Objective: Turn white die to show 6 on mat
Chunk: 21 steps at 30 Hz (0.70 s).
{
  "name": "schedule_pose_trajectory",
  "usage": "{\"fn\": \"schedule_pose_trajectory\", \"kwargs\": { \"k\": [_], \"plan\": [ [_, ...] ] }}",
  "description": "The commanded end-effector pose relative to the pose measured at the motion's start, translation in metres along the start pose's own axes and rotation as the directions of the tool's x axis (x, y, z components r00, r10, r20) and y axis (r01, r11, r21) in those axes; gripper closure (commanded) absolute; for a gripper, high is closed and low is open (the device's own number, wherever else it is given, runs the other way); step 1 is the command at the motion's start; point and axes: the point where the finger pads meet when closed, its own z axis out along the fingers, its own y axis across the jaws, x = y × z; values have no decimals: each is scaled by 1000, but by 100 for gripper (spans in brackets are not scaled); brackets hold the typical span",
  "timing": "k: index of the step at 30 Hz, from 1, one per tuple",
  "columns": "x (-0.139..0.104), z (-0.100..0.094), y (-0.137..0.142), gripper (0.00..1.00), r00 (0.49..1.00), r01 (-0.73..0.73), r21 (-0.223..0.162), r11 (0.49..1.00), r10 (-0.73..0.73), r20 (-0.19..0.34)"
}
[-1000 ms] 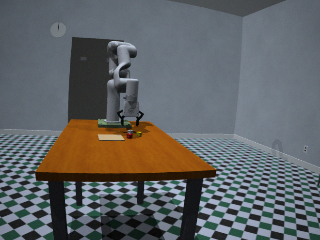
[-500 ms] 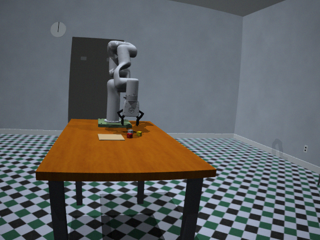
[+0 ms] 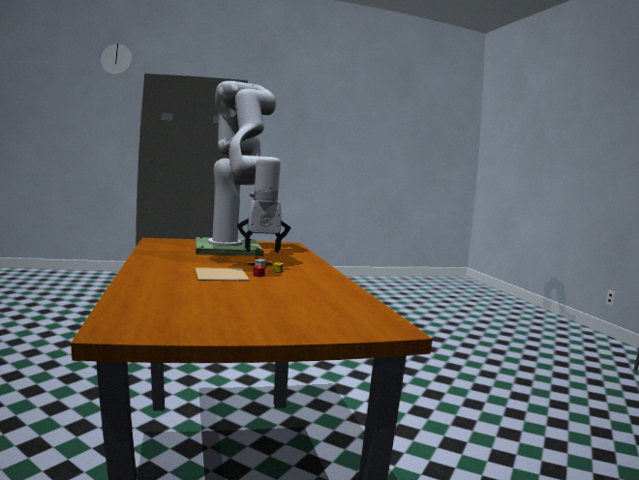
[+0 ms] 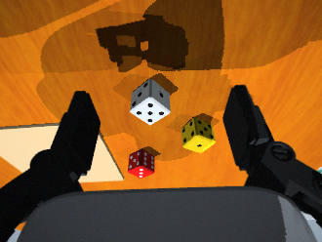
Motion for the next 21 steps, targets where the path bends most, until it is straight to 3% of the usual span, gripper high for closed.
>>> {"fn": "schedule_pose_trajectory", "kwargs": {
  "k": [1,11,21],
  "plan": [
    [-13,-1,12,0,1000,0,-1,1000,0,3],
    [-39,-1,35,0,1000,0,-1,1000,0,3],
    [-42,-1,38,0,1000,0,-1,1000,0,3]
  ]
}}
